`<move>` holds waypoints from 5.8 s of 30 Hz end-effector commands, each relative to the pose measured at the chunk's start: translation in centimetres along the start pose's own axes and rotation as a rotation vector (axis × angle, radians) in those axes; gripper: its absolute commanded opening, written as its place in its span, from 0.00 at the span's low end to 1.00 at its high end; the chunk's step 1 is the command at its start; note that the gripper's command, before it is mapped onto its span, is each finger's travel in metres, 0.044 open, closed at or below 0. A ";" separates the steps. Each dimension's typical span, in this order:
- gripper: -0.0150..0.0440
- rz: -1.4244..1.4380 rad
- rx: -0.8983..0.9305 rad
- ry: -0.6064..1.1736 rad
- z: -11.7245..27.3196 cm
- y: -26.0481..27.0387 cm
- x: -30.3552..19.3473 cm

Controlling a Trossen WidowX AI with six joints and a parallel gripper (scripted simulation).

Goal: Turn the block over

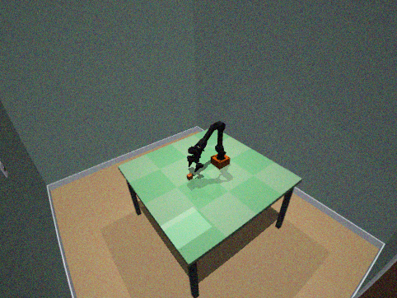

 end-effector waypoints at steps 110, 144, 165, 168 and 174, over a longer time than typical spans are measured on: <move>0.25 -0.006 -0.035 0.151 -6.0 0.4 3.3; 0.25 -0.008 0.054 -0.268 -9.0 -0.6 -1.3; 0.25 -0.001 0.109 -0.542 -9.3 -1.2 -4.9; 0.25 -0.001 0.111 -0.554 -9.3 -1.3 -4.9; 0.25 -0.001 0.114 -0.565 -9.2 -1.3 -5.0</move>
Point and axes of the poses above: the point midway between the two fingers, 35 mm back from their tips, its own z axis back along the fingers, its own y axis across the jaws, x = y × z, the point moved 9 cm from there along z, back along the fingers, and after that the axes turned 12 degrees about -z, right-handed, at the moved point
